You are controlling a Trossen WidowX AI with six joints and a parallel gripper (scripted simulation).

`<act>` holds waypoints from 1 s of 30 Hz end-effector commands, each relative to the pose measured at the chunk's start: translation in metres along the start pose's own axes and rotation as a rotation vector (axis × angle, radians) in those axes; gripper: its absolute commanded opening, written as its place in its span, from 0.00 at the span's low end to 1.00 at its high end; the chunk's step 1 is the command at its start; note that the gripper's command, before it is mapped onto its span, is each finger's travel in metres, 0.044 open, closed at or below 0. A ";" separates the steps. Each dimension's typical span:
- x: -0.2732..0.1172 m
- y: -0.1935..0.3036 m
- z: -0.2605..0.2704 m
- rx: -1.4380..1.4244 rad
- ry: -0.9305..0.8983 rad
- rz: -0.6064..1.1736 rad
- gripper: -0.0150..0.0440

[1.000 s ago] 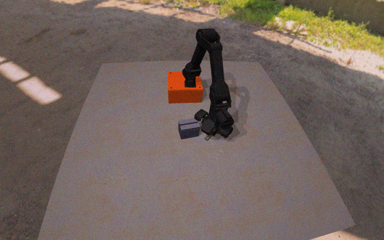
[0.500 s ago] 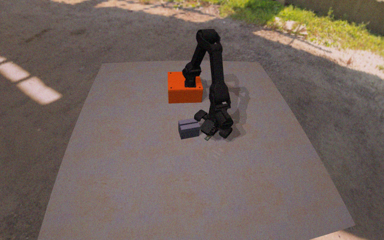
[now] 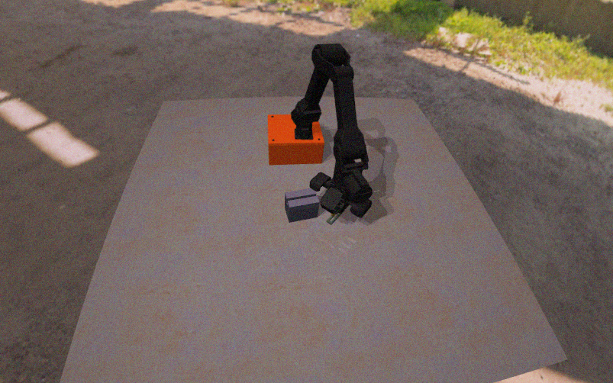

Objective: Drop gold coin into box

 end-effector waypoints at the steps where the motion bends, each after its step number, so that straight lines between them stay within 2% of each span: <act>1: -0.010 -0.001 0.002 -0.003 -0.005 0.000 0.25; 30: -0.082 0.000 0.003 0.015 0.007 -0.010 0.25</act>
Point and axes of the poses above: the point midway between the two fingers, 35 mm back from their tips, its own x axis out along the fingers, its own z axis across the jaws, y = z × x, the point moved 9 cm from there along -x, back along the fingers, and after that the axes turned 3 degrees about -x, right-handed, at the moved point
